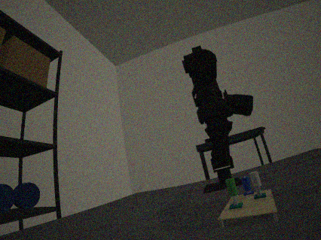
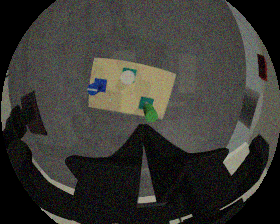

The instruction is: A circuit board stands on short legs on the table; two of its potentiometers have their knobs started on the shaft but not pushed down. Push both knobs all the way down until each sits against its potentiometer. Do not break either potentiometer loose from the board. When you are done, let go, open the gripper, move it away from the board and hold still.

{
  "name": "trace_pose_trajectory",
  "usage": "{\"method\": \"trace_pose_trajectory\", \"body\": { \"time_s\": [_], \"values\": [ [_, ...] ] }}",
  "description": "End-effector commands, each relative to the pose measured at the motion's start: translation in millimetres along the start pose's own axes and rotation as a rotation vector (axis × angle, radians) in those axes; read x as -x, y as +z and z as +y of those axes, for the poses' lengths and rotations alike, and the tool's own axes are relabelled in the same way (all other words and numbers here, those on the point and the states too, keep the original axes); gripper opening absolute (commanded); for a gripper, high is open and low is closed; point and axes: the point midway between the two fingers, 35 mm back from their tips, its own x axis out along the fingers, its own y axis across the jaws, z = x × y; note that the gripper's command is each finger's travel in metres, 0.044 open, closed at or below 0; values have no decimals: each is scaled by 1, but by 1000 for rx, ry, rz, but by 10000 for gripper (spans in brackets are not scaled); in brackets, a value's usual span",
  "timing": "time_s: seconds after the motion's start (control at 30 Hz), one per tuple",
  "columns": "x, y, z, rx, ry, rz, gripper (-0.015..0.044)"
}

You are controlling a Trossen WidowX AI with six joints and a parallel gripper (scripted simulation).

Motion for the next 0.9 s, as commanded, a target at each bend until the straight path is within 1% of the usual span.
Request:
{"method": "trace_pose_trajectory", "body": {
  "time_s": [0.0, 0.43, 0.6, 0.73, 0.87],
  "values": [
    [1, -2, -5, 134, 11, -7, 0],
    [6, -7, -18, 556, 31, -23, 0],
    [6, -8, -18, 562, 32, -24, 0],
    [-12, -7, -17, 562, 32, -24, 0],
    [-14, -7, -17, 562, 32, -24, 0]
  ]
}}
